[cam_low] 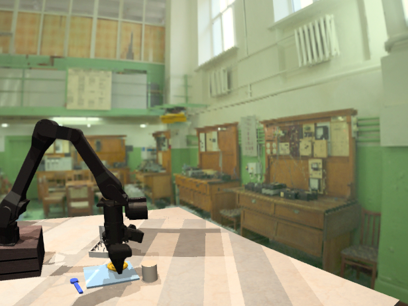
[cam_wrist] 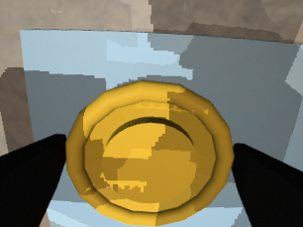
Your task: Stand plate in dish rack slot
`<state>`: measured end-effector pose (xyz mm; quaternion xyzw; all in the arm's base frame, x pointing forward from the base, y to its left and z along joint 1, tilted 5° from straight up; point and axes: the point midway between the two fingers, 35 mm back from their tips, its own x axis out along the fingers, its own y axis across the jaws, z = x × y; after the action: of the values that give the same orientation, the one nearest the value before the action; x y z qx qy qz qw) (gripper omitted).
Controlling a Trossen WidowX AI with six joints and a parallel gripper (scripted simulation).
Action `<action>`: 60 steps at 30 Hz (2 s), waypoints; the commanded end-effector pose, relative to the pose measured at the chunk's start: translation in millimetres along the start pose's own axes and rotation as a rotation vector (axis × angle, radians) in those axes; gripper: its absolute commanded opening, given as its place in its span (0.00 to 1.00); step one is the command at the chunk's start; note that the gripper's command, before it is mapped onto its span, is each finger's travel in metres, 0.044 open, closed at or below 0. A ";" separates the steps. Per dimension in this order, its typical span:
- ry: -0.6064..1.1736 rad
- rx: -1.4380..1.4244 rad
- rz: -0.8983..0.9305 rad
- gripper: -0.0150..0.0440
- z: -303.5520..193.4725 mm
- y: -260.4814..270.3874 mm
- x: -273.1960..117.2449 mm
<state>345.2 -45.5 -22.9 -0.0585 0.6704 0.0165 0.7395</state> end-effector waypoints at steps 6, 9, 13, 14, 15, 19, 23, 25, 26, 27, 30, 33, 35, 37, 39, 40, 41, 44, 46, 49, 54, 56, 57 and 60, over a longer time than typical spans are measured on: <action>-0.001 -0.004 0.003 0.76 -0.1 0.3 0.5; -0.001 -0.004 0.003 0.73 -0.1 0.3 0.5; -0.001 -0.004 0.003 0.55 2.6 -0.3 -8.4; -0.002 -0.004 0.003 0.51 4.3 -0.6 -14.5; -0.002 -0.004 0.003 0.46 5.8 -1.0 -20.8; -0.002 -0.004 0.003 0.28 10.5 -2.0 -46.5; -0.003 -0.004 0.003 0.25 13.6 -2.8 -71.8; -0.003 -0.004 0.003 0.25 14.3 -3.0 -84.5; -0.003 -0.004 0.003 0.25 14.5 -3.0 -91.0; -0.003 -0.004 0.003 0.25 14.6 -3.1 -97.4; -0.003 -0.004 0.003 0.25 13.8 -3.0 -116.9; -0.003 -0.004 0.003 0.25 14.6 -3.3 -131.5; -0.003 -0.004 0.003 0.25 14.6 -3.4 -141.2; -0.003 -0.004 0.003 0.25 14.4 -3.4 -151.0; -0.003 -0.004 0.003 0.25 13.8 -3.4 -160.9; -0.003 -0.004 0.003 0.25 13.3 -3.3 -165.8; -0.003 -0.004 0.003 0.25 13.2 -3.4 -168.9; -0.003 -0.004 0.003 0.25 12.9 -3.5 -172.9; -0.003 0.019 0.004 0.25 10.4 2.8 -173.3; -0.001 0.115 0.007 0.25 -1.8 28.6 -174.5; 0.003 0.287 0.010 0.25 -28.6 68.9 -174.5; 0.004 0.356 0.011 0.25 -40.8 83.0 -173.8; 0.005 0.390 0.011 0.25 -47.2 89.6 -173.2; 0.006 0.441 0.012 0.25 -56.8 98.7 -172.2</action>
<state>273.9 47.5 140.5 0.0846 0.6645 -0.1016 0.7355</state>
